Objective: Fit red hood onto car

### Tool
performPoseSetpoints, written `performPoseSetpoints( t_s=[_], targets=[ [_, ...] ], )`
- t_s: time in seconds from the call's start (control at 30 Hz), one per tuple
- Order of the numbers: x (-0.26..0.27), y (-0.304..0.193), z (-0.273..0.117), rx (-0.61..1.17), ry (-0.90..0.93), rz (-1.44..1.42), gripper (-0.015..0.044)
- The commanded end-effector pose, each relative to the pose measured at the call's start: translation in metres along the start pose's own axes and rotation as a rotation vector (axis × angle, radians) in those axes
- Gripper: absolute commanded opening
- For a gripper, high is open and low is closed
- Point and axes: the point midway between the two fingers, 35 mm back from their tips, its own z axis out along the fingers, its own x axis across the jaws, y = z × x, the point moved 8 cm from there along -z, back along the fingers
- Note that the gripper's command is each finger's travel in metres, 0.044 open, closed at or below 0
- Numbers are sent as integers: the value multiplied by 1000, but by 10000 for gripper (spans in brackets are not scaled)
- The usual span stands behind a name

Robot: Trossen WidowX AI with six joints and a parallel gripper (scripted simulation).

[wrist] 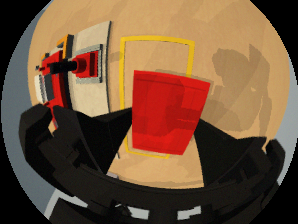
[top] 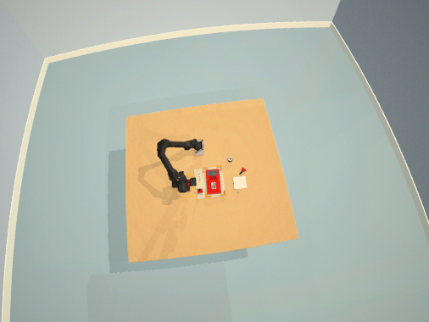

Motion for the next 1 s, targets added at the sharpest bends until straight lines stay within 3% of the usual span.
performPoseSetpoints(
  t_s=[0.0,0.1,0.7,0.97],
  targets=[
    [-1,2,-10,-12,1,9,65],
    [-1,2,-21,-12,1,9,0],
    [0,2,-90,-11,4,8,0],
    [8,4,-92,-9,4,3,0]
  ],
)
